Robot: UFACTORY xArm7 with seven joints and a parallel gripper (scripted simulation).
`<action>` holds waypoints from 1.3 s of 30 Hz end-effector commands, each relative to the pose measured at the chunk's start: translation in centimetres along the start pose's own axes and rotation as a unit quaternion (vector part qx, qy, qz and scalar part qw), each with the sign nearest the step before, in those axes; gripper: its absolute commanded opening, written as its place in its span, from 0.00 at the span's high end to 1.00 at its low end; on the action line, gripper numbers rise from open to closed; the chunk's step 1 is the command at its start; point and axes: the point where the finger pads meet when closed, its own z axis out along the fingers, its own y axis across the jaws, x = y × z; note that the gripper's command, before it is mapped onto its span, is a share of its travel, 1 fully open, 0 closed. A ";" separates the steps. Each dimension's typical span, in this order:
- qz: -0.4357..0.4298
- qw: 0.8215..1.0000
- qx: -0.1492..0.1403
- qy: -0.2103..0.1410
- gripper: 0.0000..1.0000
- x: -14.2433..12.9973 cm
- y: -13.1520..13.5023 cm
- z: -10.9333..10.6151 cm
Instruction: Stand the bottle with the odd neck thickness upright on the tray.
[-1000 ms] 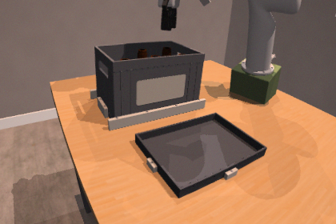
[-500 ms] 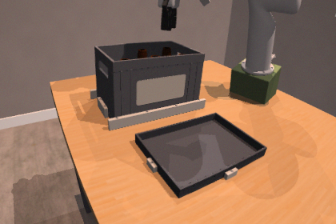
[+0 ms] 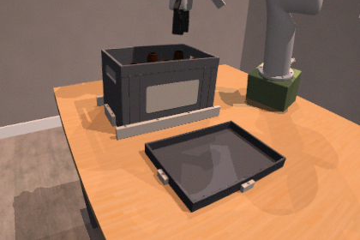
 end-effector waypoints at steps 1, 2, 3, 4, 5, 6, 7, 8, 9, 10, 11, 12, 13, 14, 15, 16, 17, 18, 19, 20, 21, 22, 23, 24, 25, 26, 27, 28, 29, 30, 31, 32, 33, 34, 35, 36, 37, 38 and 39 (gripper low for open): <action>0.000 1.000 0.000 -0.001 0.35 -0.1 0.0 0.4; 0.000 1.000 0.000 -0.001 0.35 -0.1 0.0 0.5; 0.000 1.000 0.000 -0.001 0.35 -0.1 0.0 0.6; 0.000 1.000 0.000 -0.001 0.35 -0.1 0.0 0.8; 0.000 1.000 0.000 -0.001 0.35 -0.1 0.0 0.9; 0.000 1.000 0.000 -0.001 0.35 -0.1 0.0 1.0; 0.000 1.000 0.000 -0.001 0.35 -0.1 0.0 1.2; 0.000 1.000 0.000 -0.001 0.35 -0.1 0.0 1.3; 0.000 1.000 0.000 -0.001 0.35 -0.1 0.0 1.4; 0.000 1.000 0.000 -0.001 0.35 -0.1 0.0 1.6; 0.000 1.000 0.000 -0.001 0.35 -0.1 0.0 1.6; 0.000 1.000 0.000 -0.001 0.35 -0.1 0.0 1.6; 0.000 1.000 0.000 -0.001 0.35 -0.1 0.0 1.7; 0.000 1.000 0.000 -0.001 0.35 -0.1 0.0 1.8; 0.000 1.000 0.000 -0.001 0.35 -0.1 0.0 2.0; 0.000 1.000 0.000 -0.001 0.35 -0.1 0.0 2.1; 0.000 1.000 0.000 -0.001 0.35 -0.1 0.0 2.2; 0.000 1.000 0.000 -0.001 0.35 -0.1 0.0 2.4; 0.000 1.000 0.000 -0.001 0.35 -0.1 0.0 2.5; 0.000 1.000 0.000 -0.001 0.35 -0.1 0.0 2.6; 0.000 1.000 0.000 -0.001 0.35 -0.1 0.0 2.7; 0.000 1.000 0.000 -0.001 0.35 -0.1 0.0 2.8; 0.000 1.000 0.000 -0.001 0.35 -0.1 0.0 2.9; 0.000 1.000 0.000 -0.001 0.35 -0.1 0.0 3.0; 0.000 1.000 0.000 -0.001 0.35 -0.1 0.0 3.1; 0.000 1.000 0.000 -0.001 0.35 -0.1 0.0 3.2; 0.000 1.000 0.000 -0.001 0.35 -0.1 0.0 3.3; 0.000 1.000 0.000 -0.001 0.35 -0.1 0.0 3.3; 0.000 1.000 0.000 -0.001 0.35 -0.1 0.0 3.3; 0.000 1.000 0.000 -0.001 0.35 -0.1 0.0 3.3; 0.000 1.000 0.000 -0.001 0.35 -0.1 0.0 3.4; 0.000 1.000 0.000 -0.001 0.35 -0.1 0.0 3.5; 0.000 1.000 0.000 -0.001 0.35 -0.1 0.0 3.5; 0.000 1.000 0.000 -0.001 0.35 -0.1 0.0 3.5; 0.000 1.000 0.000 -0.001 0.35 -0.1 0.0 3.6; 0.000 1.000 0.000 -0.001 0.35 -0.1 0.0 3.6; 0.000 1.000 0.000 -0.001 0.35 -0.1 0.0 3.6; 0.000 1.000 0.000 -0.001 0.35 -0.1 0.0 3.7; 0.000 1.000 0.000 -0.001 0.35 -0.1 0.0 3.7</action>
